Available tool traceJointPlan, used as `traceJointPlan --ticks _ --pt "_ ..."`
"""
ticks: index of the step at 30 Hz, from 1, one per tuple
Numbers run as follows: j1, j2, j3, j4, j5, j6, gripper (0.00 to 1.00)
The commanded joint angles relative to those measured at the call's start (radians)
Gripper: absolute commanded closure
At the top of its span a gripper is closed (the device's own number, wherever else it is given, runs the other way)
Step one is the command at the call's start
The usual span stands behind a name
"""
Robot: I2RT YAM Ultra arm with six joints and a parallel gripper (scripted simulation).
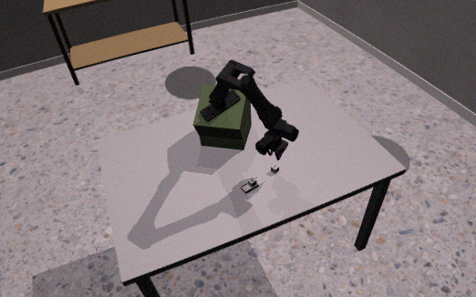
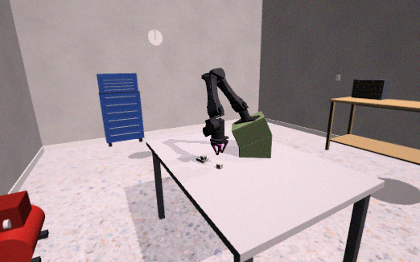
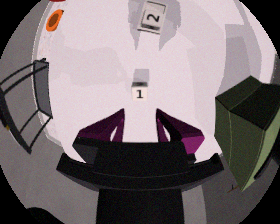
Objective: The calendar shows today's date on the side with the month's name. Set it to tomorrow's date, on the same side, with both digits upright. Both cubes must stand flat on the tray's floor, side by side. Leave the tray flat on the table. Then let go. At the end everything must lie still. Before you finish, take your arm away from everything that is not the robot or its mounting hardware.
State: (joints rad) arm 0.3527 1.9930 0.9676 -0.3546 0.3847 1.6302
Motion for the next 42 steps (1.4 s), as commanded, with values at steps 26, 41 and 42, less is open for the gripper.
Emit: traceJointPlan --ticks 26,41,42 --pt "-0.018 0.057 0.0 0.073 -0.004 -0.026 0.55" --pt "-0.041 0.124 0.009 0.141 -0.008 -0.05 0.55" --pt "-0.042 0.129 0.009 0.145 -0.009 -0.051 0.55"
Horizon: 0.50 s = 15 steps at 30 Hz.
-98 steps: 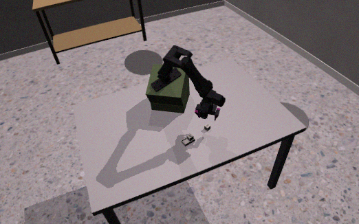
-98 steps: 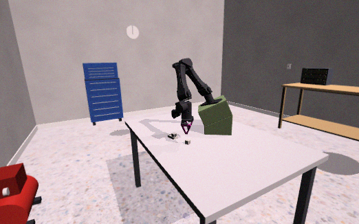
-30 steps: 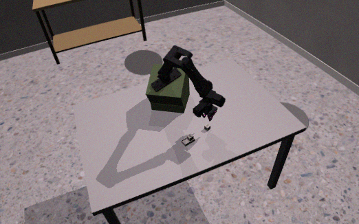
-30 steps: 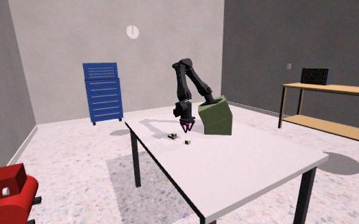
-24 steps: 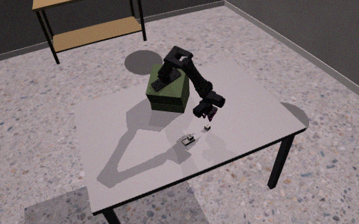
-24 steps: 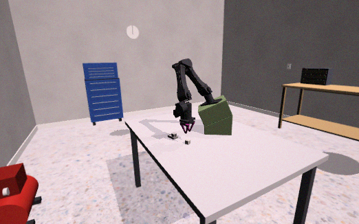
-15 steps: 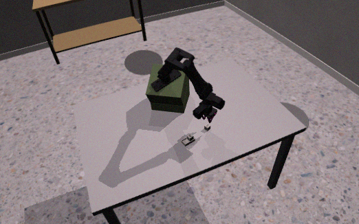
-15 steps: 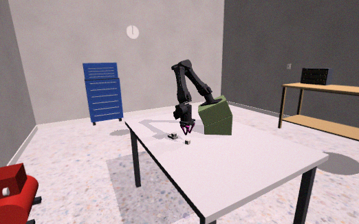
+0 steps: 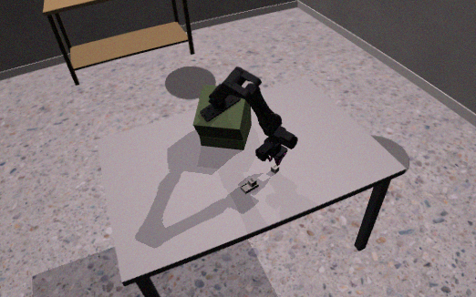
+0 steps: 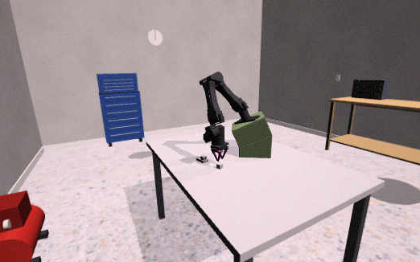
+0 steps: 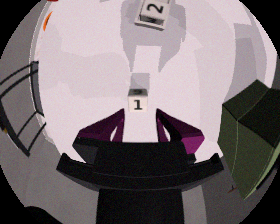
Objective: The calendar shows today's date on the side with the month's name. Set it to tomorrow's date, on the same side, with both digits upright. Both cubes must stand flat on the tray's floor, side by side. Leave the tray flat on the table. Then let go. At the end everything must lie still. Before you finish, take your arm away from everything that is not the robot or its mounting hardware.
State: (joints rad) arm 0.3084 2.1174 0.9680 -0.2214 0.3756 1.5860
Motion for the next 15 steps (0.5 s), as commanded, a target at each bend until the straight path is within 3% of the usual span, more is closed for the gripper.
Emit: traceJointPlan --ticks 1,15 --pt "0.001 0.009 0.01 0.016 0.0 -0.008 0.55" --pt "-0.008 0.038 0.016 0.043 -0.002 -0.018 0.55"
